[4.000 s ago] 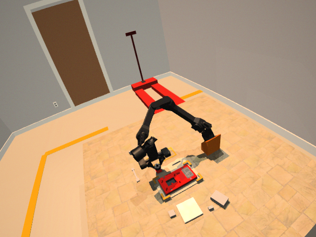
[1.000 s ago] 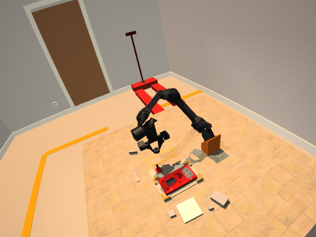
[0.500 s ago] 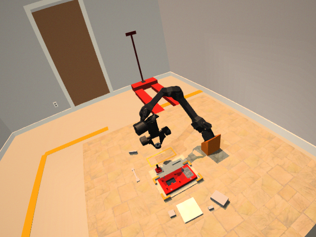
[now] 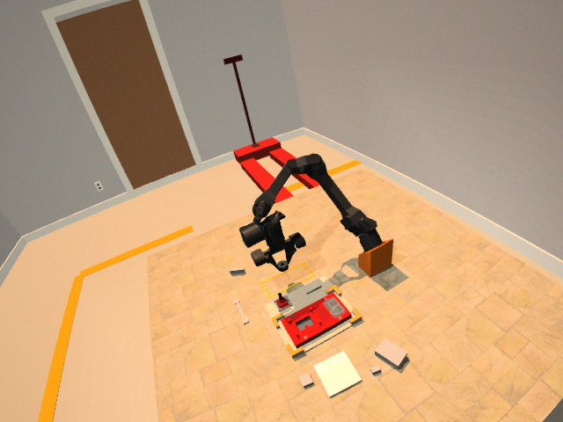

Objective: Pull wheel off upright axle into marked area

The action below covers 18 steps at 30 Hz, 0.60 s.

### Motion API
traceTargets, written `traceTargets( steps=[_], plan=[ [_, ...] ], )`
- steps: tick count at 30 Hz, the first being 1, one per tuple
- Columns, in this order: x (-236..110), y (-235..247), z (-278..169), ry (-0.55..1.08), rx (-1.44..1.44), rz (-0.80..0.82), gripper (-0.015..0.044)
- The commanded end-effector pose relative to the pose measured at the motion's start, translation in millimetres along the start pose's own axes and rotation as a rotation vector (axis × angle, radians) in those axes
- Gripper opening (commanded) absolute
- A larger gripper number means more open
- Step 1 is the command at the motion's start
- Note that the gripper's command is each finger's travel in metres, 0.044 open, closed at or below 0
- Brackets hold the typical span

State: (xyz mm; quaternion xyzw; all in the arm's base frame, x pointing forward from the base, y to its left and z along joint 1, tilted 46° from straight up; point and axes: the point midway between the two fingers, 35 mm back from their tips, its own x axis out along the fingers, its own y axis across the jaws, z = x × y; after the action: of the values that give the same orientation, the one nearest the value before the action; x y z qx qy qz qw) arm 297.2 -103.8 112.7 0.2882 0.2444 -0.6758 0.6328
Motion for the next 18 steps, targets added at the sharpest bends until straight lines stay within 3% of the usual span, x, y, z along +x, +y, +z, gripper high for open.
traceTargets(
  steps=[1, 10, 16, 18],
  plan=[
    [21, -1, -1, -0.003, -0.007, -0.006, 0.0000],
    [68, -4, 2, -0.010, -0.007, -0.006, 0.0000],
    [71, -4, 2, -0.011, -0.007, -0.006, 0.0000],
    [68, -4, 2, -0.006, -0.001, -0.008, 0.0053]
  ],
)
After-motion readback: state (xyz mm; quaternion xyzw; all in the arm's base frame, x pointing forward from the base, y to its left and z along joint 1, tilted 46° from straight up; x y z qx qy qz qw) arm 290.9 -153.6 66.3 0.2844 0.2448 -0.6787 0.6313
